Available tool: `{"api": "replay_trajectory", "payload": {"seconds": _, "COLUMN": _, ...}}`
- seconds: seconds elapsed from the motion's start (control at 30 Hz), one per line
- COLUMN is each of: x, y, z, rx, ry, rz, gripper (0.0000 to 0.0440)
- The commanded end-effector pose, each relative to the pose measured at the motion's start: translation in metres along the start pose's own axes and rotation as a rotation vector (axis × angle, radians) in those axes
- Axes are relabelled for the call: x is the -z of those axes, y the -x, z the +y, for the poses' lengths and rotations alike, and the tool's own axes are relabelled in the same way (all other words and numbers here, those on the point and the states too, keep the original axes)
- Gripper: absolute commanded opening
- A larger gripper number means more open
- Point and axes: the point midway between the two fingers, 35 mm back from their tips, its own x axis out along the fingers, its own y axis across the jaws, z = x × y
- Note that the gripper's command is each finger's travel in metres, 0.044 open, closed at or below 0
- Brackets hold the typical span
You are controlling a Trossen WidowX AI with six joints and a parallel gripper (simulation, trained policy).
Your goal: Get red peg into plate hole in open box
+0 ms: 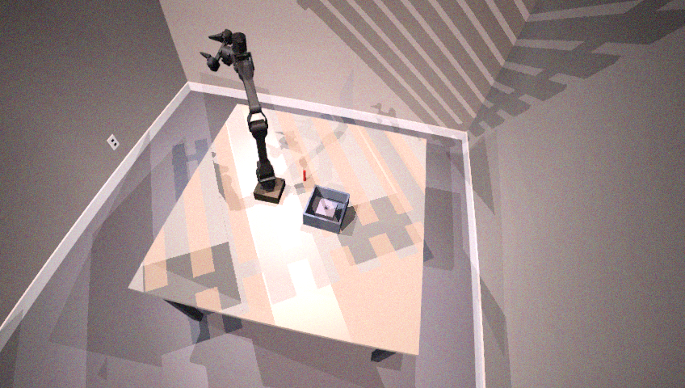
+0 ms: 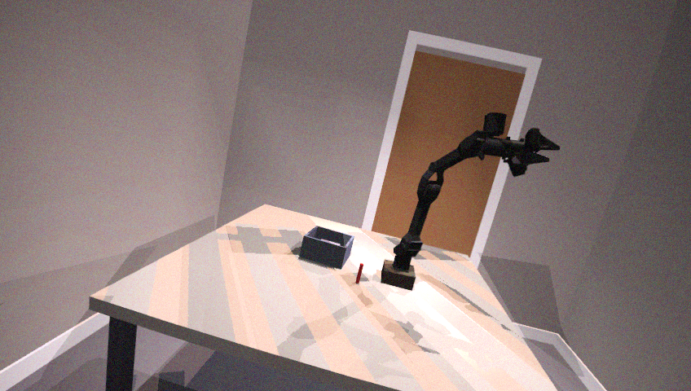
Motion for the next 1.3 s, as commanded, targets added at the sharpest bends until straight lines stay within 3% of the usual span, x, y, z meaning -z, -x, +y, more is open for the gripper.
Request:
{"api": "replay_trajectory", "payload": {"seconds": 0.0, "x": -0.001, "y": 0.004, "z": 0.006, "rx": -0.028, "ry": 0.015, "rz": -0.008, "gripper": 0.042}}
{"api": "replay_trajectory", "payload": {"seconds": 0.07, "x": -0.008, "y": 0.014, "z": 0.019, "rx": -0.085, "ry": 0.041, "rz": -0.038, "gripper": 0.044}}
{"api": "replay_trajectory", "payload": {"seconds": 0.37, "x": -0.066, "y": 0.068, "z": 0.066, "rx": -0.28, "ry": 0.085, "rz": -0.279, "gripper": 0.044}}
{"api": "replay_trajectory", "payload": {"seconds": 0.7, "x": -0.13, "y": 0.152, "z": 0.098, "rx": -0.451, "ry": 0.105, "rz": -0.581, "gripper": 0.044}}
{"api": "replay_trajectory", "payload": {"seconds": 1.0, "x": -0.181, "y": 0.242, "z": 0.101, "rx": -0.559, "ry": 0.084, "rz": -0.873, "gripper": 0.044}}
{"api": "replay_trajectory", "payload": {"seconds": 1.27, "x": -0.219, "y": 0.327, "z": 0.079, "rx": -0.609, "ry": 0.015, "rz": -1.138, "gripper": 0.044}}
